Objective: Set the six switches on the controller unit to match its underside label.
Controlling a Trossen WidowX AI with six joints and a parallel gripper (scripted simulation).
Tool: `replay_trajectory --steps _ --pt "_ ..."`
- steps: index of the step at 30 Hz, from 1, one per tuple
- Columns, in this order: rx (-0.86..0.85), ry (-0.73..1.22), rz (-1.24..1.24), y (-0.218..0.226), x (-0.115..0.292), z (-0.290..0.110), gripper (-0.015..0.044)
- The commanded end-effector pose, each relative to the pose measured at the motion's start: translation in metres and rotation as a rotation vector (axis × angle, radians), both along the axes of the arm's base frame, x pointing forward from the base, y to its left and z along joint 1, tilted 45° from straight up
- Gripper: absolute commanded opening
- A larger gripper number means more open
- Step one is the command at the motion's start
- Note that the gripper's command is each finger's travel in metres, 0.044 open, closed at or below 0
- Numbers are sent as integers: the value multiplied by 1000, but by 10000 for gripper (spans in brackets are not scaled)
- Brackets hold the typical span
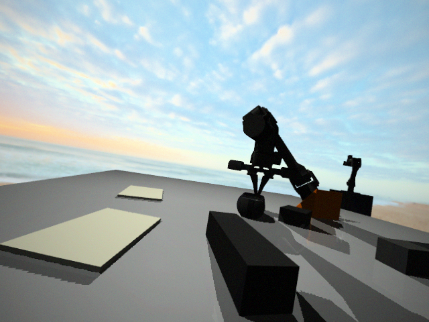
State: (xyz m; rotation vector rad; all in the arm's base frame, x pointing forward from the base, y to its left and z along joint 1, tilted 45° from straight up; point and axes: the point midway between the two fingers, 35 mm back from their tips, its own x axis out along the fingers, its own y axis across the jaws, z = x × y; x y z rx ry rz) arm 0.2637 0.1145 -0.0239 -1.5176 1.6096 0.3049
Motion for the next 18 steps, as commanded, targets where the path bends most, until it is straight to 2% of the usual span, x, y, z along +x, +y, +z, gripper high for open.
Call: replay_trajectory --steps 1,5,10,15,18 --pt "-6 2 7 -1 0 0 0" --pt "-1 1 0 2 0 2 0" --pt "-5 3 7 30 -6 32 0" --pt "-5 3 6 31 -5 31 0" --pt "-2 1 5 41 9 25 0"
